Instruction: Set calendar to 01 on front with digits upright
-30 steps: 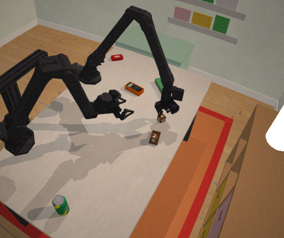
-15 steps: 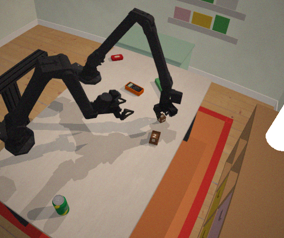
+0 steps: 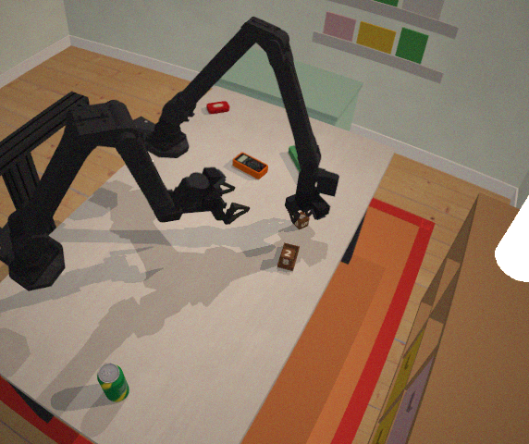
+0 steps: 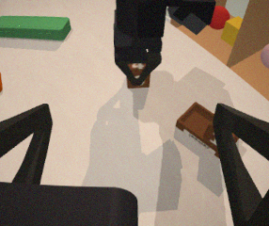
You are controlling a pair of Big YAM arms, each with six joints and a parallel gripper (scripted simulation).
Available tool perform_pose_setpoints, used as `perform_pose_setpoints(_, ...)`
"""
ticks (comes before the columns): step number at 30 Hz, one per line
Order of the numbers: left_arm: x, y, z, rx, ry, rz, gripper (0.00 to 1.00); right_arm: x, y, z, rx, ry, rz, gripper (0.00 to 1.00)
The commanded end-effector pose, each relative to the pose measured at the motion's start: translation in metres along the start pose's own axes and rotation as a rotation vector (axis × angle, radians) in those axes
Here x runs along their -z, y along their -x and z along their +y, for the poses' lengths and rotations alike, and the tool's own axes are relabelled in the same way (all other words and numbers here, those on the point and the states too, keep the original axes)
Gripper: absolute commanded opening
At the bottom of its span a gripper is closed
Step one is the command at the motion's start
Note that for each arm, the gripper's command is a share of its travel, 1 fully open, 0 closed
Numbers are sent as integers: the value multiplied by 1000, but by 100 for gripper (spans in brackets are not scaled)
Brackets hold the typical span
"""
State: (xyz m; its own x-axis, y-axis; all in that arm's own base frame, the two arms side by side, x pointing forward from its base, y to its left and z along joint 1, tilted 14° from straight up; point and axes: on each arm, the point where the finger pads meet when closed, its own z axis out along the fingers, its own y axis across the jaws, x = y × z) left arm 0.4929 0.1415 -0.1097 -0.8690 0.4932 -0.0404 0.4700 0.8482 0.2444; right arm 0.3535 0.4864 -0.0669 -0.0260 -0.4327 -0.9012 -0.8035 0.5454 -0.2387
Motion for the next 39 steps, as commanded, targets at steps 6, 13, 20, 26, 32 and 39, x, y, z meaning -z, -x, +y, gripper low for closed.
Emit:
perform_pose_setpoints(6, -10, 3, 12, 7, 5, -6, 52, -6, 14, -7, -7, -14, -37, 100)
perform_pose_setpoints(13, -12, -3, 5, 7, -5, 3, 44, -6, 14, -7, -7, -14, -37, 100)
perform_pose_setpoints(20, -2, 4, 5, 2, 5, -7, 36, -6, 14, -7, -7, -14, -37, 100)
perform_pose_setpoints(26, -2, 5, 5, 4, 9, -15, 11, -6, 14, -7, -7, -14, -37, 100)
perform_pose_setpoints(32, 36, 5, -3, 0, 3, -9, 35, -6, 14, -7, -7, -14, -37, 100)
perform_pose_setpoints(39, 68, 9, 2, 3, 13, -17, 35, -6, 14, -7, -7, -14, -37, 100)
